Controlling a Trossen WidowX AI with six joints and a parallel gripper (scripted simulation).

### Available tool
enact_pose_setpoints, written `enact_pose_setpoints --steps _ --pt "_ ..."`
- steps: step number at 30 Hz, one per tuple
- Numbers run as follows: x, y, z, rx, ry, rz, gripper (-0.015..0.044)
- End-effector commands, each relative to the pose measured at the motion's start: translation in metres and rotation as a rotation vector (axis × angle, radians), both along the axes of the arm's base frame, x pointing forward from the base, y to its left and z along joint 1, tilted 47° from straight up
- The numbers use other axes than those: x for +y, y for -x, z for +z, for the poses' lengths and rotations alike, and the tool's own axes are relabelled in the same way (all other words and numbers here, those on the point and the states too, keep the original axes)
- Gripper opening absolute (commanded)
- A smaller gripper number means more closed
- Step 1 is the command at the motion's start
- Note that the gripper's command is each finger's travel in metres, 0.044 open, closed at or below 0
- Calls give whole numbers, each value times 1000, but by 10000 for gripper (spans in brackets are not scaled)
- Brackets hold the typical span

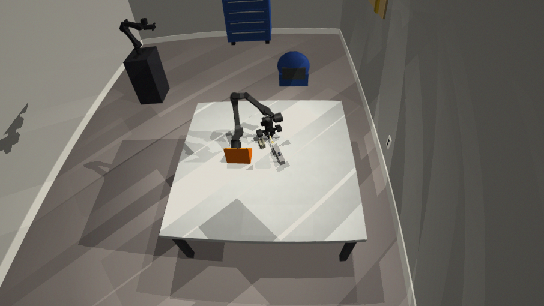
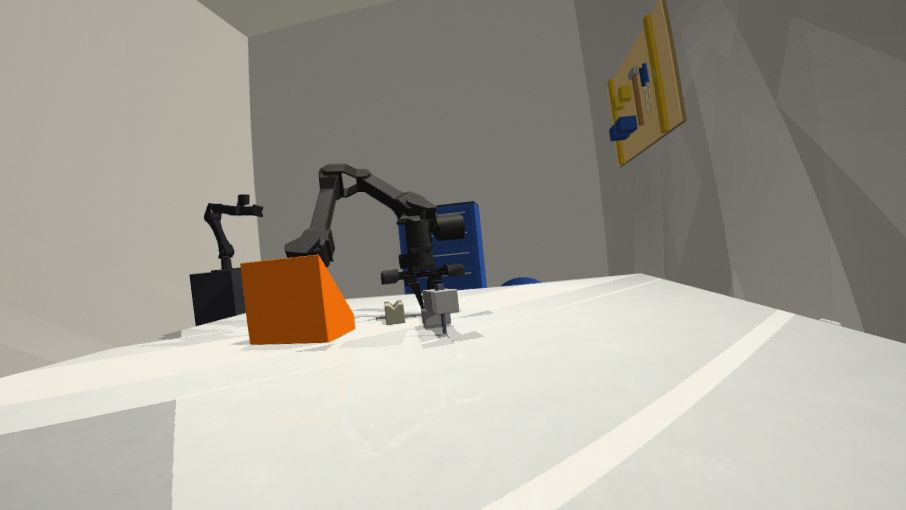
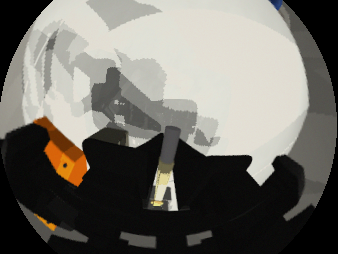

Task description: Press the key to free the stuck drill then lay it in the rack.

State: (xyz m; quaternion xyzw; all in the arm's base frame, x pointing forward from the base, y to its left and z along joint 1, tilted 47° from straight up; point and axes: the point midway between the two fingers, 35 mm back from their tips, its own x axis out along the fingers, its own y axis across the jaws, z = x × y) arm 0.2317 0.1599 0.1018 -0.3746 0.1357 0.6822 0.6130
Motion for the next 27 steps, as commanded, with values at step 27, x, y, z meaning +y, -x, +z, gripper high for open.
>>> enact_pose_setpoints --steps 27 --pt "-12 4 6 -4 4 -3 0"
